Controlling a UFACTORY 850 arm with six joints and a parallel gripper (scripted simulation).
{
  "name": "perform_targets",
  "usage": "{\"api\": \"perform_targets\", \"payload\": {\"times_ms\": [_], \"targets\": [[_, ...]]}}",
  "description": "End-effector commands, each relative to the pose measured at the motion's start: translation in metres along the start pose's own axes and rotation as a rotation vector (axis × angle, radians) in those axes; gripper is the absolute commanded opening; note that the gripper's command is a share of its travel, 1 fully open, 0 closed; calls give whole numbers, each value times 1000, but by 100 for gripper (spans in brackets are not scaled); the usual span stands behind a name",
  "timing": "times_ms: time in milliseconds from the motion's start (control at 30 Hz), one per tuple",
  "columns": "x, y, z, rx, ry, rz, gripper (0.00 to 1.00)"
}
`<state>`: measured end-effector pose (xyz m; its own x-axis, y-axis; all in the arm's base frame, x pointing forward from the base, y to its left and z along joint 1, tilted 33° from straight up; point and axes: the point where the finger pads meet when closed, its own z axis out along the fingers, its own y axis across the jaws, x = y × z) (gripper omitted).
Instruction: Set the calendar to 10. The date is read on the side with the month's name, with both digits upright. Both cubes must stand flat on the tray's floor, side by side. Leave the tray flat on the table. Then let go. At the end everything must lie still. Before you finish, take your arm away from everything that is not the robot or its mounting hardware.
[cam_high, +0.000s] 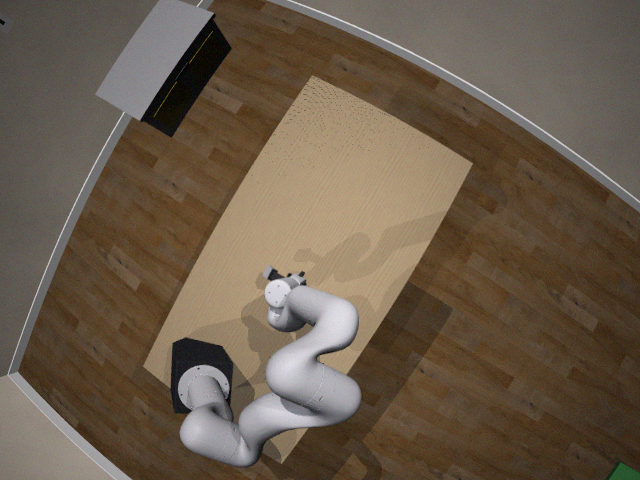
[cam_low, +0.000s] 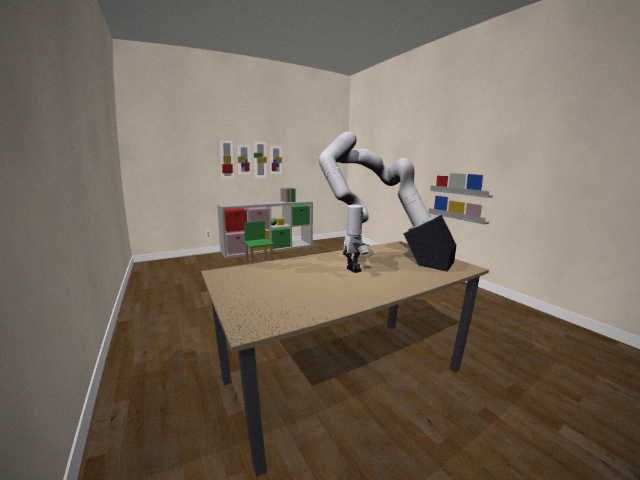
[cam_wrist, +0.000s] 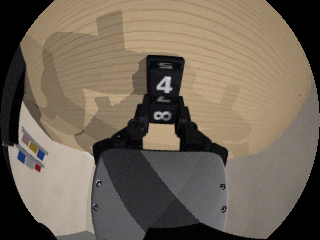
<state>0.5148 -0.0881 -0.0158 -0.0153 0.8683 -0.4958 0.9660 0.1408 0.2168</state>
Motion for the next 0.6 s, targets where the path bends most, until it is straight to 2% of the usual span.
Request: {"api": "perform_targets", "payload": {"times_ms": [0,567], "targets": [[0,1,0,-1,0,0,29],[0,1,1,-1,0,0,29]]}}
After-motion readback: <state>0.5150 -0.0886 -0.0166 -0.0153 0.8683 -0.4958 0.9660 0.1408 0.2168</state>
